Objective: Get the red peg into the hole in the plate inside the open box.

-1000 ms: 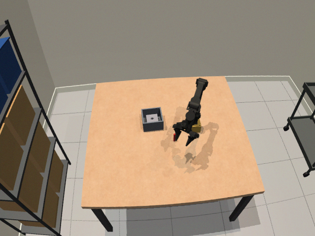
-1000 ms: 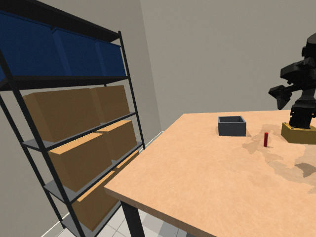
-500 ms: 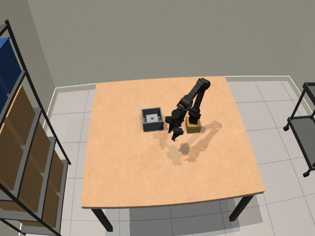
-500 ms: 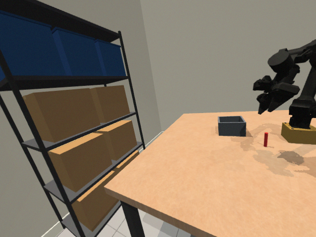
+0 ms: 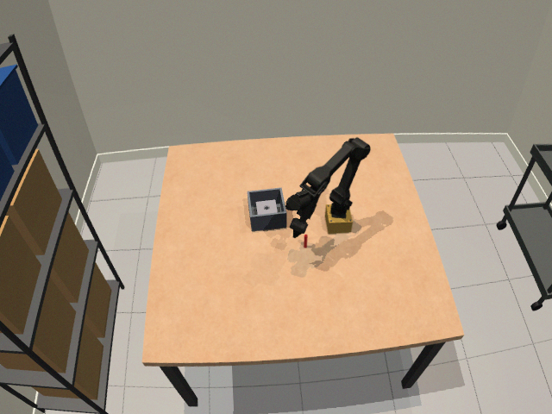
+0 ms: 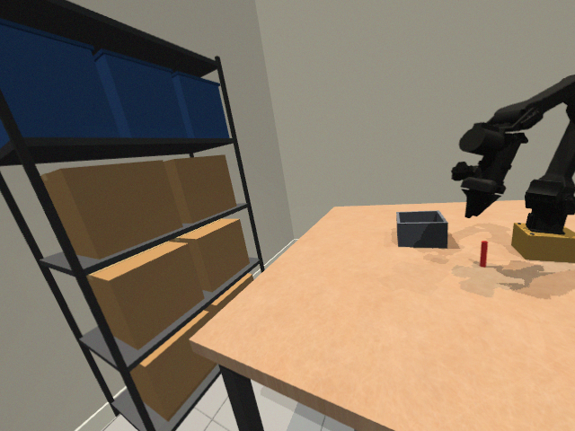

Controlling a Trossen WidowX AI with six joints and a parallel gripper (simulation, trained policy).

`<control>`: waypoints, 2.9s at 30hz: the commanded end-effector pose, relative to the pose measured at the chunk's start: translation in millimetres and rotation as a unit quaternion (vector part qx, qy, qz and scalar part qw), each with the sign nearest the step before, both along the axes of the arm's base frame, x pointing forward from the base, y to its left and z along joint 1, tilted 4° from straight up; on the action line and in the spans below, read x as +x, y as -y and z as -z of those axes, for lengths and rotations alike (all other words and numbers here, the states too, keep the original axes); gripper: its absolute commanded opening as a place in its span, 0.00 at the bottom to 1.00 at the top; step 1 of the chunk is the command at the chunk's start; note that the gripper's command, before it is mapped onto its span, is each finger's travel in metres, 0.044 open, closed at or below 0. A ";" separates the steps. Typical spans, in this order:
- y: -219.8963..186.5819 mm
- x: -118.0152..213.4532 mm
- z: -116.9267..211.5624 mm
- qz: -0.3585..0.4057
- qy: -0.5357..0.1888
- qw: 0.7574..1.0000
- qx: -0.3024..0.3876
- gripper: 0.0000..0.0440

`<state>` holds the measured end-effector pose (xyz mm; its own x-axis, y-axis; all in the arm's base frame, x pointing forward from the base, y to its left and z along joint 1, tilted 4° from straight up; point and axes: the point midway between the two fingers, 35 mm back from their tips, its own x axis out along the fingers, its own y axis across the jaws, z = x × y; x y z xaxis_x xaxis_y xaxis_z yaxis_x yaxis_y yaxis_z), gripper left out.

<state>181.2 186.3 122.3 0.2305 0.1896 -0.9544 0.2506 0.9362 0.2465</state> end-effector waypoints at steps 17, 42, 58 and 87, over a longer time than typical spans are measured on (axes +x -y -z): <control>52.6 -21.6 80.9 0.207 -0.110 0.968 -0.094 1.00; 52.7 -34.1 151.0 0.297 -0.132 0.944 -0.055 0.47; 55.5 -12.6 127.1 0.277 -0.113 0.952 -0.058 0.00; 106.5 78.0 33.6 0.282 -0.011 0.955 -0.089 0.00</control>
<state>252.9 88.8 86.3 0.2290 -0.1089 -0.9673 0.7240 0.6833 0.0945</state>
